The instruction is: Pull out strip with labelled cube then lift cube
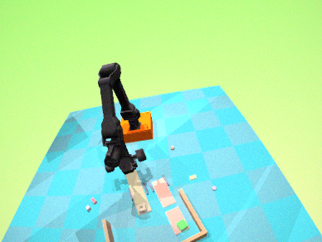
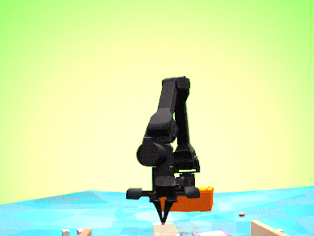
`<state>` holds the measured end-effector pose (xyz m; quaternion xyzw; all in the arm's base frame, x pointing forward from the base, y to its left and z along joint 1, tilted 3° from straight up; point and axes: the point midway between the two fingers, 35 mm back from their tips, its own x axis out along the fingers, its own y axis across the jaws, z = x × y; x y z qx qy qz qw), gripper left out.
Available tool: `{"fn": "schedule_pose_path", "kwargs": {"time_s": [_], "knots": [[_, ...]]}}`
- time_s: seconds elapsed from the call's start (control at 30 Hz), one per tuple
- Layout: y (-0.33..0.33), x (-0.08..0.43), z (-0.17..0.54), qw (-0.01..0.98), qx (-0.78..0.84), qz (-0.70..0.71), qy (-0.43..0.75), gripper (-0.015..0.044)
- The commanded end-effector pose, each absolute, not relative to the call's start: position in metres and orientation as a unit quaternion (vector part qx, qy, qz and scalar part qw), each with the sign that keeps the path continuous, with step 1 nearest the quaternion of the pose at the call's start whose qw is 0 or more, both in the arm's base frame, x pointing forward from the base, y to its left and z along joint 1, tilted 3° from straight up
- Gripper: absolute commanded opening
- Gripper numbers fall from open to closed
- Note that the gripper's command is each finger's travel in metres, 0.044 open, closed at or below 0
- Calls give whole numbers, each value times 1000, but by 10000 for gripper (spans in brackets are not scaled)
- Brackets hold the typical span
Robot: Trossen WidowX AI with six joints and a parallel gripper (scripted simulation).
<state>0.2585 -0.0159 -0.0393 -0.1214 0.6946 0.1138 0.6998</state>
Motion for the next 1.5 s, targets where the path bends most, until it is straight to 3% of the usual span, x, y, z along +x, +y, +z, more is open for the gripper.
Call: {"fn": "schedule_pose_path", "kwargs": {"time_s": [0.0, 1.47], "knots": [[-19, 243, -44, 688, -122, 114, 706, 0], [-33, 209, -43, 687, -122, 113, 707, 0]]}}
